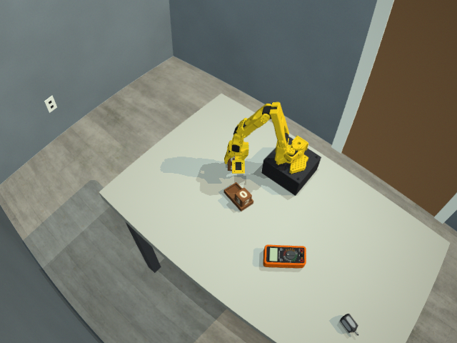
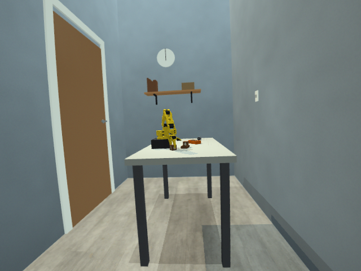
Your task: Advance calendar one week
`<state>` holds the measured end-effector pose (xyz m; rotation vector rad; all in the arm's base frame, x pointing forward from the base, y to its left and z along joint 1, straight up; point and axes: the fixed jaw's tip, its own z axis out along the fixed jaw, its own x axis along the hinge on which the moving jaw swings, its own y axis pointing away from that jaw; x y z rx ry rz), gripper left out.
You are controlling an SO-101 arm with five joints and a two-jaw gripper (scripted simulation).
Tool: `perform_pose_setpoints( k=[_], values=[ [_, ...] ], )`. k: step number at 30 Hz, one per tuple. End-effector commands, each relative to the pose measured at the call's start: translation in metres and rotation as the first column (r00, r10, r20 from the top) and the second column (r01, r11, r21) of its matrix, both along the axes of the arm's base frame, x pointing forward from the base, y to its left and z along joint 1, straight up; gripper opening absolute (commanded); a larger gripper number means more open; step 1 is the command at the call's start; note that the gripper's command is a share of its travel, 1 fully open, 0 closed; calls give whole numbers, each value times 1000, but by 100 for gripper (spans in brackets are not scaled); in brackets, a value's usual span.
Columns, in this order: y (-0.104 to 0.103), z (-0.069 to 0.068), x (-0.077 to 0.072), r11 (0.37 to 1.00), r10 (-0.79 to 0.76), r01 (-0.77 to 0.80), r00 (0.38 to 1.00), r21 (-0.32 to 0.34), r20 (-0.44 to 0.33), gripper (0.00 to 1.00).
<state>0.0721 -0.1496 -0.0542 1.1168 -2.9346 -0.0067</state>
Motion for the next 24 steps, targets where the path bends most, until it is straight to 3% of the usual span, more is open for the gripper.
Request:
perform_pose_setpoints(
  k=[1, 14, 24],
  values=[
    [1, -1, 0, 1000, -9, 9, 1000, 14, -6, 27],
    [1, -1, 0, 1000, -9, 9, 1000, 14, -6, 26],
    [1, -1, 0, 1000, -9, 9, 1000, 14, -6, 13]
  ],
)
